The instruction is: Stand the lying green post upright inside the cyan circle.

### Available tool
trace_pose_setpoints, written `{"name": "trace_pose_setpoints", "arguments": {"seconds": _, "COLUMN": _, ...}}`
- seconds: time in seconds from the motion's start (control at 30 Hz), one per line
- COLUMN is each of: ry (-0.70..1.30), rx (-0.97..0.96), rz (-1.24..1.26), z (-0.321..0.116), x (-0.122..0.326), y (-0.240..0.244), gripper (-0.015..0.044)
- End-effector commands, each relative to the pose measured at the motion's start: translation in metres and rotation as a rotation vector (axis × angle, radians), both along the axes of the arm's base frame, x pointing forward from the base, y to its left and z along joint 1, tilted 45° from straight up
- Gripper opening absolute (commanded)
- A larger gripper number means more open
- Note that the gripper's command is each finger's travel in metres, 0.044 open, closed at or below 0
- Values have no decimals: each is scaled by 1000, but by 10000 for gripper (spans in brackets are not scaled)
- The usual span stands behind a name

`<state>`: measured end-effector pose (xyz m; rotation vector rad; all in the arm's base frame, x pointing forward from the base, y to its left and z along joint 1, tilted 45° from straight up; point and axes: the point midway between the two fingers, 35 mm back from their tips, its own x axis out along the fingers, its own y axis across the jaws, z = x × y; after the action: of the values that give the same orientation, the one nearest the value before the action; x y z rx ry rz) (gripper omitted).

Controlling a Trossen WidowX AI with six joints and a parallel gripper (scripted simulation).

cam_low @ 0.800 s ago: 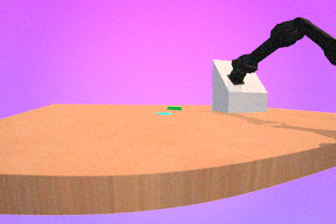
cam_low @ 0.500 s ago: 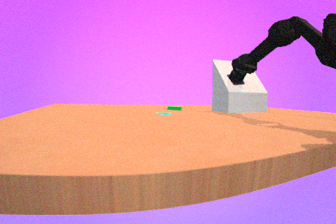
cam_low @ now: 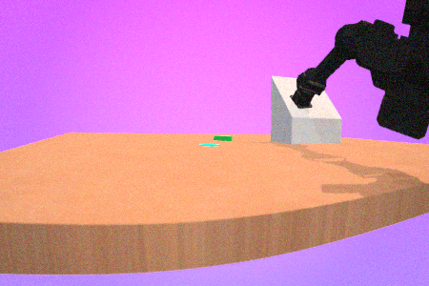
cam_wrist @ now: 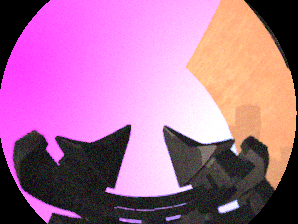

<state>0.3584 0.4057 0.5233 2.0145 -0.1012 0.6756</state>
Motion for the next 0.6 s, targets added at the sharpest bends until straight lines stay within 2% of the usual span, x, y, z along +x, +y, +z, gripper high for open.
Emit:
{"name": "trace_pose_setpoints", "arguments": {"seconds": 0.0, "ry": 18, "rx": -108, "rz": -34, "z": -22, "x": 22, "y": 2, "gripper": 233}}
{"name": "trace_pose_setpoints", "arguments": {"seconds": 0.57, "ry": 115, "rx": -518, "rz": -184, "z": -101, "x": 117, "y": -36, "gripper": 233}}
